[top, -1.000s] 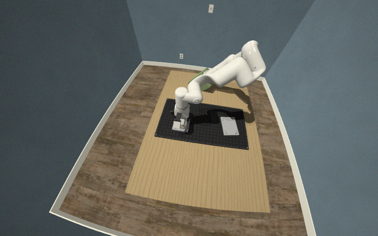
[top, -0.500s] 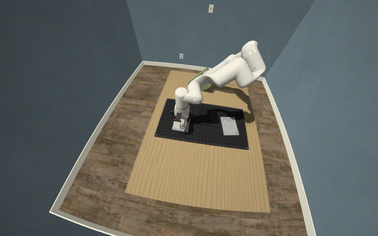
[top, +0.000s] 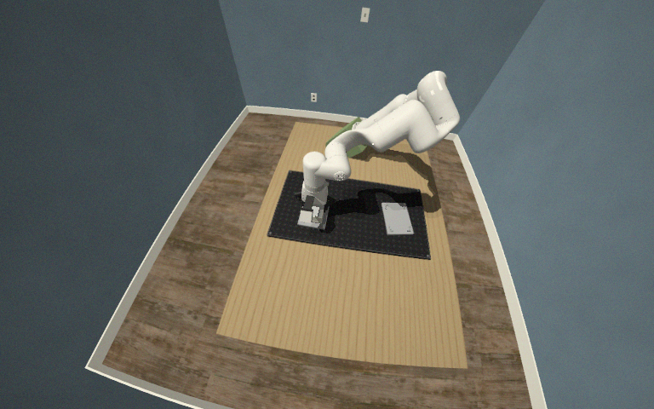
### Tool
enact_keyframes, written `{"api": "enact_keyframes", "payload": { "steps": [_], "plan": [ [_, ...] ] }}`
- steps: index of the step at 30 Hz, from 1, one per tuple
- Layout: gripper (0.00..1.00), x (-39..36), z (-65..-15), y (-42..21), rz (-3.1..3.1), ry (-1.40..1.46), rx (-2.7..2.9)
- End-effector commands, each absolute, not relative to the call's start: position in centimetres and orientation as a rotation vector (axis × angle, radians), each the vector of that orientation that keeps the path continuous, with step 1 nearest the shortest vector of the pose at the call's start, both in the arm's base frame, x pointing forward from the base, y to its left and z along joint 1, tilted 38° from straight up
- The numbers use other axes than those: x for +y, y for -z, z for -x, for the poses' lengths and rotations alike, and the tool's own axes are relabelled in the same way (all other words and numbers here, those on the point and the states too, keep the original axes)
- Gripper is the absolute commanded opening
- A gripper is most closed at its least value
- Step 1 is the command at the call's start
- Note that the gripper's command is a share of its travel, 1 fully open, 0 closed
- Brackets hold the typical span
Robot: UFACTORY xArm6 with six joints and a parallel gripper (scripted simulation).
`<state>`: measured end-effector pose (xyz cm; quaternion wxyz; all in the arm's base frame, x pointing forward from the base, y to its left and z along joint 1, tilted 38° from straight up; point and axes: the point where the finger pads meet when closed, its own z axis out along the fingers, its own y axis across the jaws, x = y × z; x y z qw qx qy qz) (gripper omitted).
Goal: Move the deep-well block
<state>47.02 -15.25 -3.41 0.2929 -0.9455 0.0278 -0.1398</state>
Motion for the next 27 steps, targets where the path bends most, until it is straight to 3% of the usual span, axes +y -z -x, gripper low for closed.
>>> {"api": "enact_keyframes", "payload": {
  "steps": [1,27],
  "plan": [
    [0.00,-15.37,-47.13,3.33,2.520,0.377,0.075],
    [0.00,-15.15,-47.24,3.65,2.520,0.377,0.075]
  ]
}}
